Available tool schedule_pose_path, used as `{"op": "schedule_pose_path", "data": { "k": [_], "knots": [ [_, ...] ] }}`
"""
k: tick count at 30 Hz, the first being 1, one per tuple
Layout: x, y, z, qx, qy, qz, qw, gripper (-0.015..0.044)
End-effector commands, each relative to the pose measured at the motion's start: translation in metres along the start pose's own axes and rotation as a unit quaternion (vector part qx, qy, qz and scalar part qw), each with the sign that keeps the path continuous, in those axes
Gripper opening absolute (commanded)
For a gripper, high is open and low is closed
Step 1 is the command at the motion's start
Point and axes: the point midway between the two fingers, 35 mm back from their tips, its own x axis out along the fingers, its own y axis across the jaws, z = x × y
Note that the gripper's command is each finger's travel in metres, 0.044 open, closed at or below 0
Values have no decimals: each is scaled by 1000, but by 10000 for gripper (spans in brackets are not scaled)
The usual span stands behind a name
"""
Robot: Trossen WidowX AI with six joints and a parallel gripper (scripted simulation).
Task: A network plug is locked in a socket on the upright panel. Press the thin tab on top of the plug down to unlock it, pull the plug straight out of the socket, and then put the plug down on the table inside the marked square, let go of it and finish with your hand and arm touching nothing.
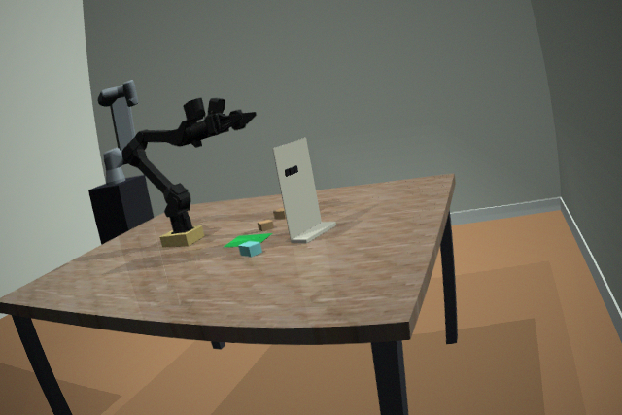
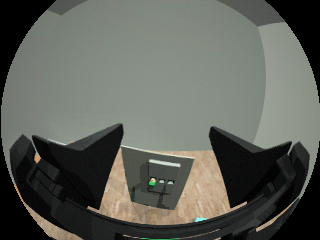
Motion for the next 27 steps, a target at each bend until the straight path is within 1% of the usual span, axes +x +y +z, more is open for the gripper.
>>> {"op": "schedule_pose_path", "data": {
  "k": [1,9,10,18,27],
  "knots": [
    [0,0,-1,3,0,0,1000,374],
    [4,7,-31,130,8,6,991,164],
    [4,8,-35,147,10,7,989,156],
    [3,15,-68,282,21,11,959,156],
    [-4,23,-103,427,34,12,903,156]
  ]
}}
